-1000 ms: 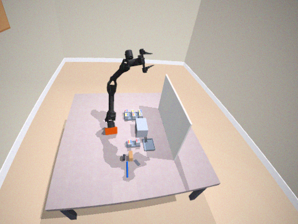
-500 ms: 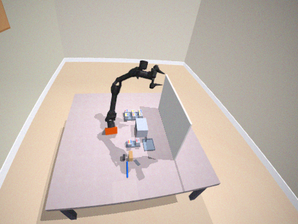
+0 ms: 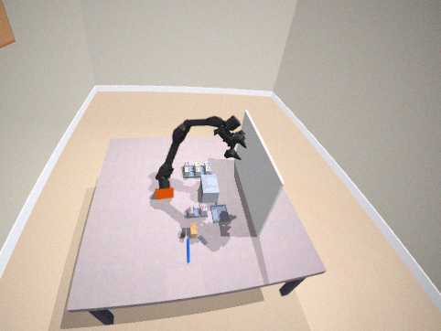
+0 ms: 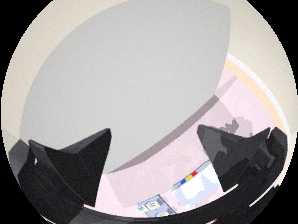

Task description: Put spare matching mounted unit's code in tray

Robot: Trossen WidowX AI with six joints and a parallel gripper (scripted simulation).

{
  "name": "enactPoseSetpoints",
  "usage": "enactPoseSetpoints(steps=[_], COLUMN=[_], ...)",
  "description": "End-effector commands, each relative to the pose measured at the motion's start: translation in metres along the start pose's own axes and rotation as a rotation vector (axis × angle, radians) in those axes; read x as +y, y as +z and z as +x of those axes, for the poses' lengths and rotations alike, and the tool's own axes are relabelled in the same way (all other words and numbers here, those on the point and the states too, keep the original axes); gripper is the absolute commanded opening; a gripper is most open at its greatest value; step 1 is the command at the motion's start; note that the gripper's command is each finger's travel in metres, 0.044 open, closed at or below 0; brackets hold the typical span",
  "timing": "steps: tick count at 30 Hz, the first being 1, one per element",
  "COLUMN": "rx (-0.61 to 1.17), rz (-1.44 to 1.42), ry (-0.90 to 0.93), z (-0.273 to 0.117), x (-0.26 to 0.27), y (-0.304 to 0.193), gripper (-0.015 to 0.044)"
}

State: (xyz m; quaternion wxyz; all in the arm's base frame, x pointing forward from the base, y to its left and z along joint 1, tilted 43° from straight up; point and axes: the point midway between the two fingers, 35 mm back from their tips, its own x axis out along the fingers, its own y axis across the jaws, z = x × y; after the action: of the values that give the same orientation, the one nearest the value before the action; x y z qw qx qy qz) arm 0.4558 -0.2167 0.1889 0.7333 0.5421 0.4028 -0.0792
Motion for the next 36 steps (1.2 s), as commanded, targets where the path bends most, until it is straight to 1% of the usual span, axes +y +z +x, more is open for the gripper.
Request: enactPoseSetpoints(steps=[1, 6, 10, 31, 33, 36], rx=[0.250, 0.487, 0.692, 0.692, 0.688, 0.665], rz=[-0.212, -0.394, -0.535, -0.535, -0.478, -0.237], ry=[-0.109, -0.137, -0.116, -0.116, -0.145, -0.260], z=[0.045, 0.069, 0.080, 0.080, 0.076, 0.058], x=[-0.037, -0.062, -0.079, -0.079, -0.091, -0.142], y=[-0.050, -0.096, -0.134, -0.134, -0.131, -0.122], gripper=[0.0440, 0.0440, 0.0440, 0.0440, 0.0440, 0.0440])
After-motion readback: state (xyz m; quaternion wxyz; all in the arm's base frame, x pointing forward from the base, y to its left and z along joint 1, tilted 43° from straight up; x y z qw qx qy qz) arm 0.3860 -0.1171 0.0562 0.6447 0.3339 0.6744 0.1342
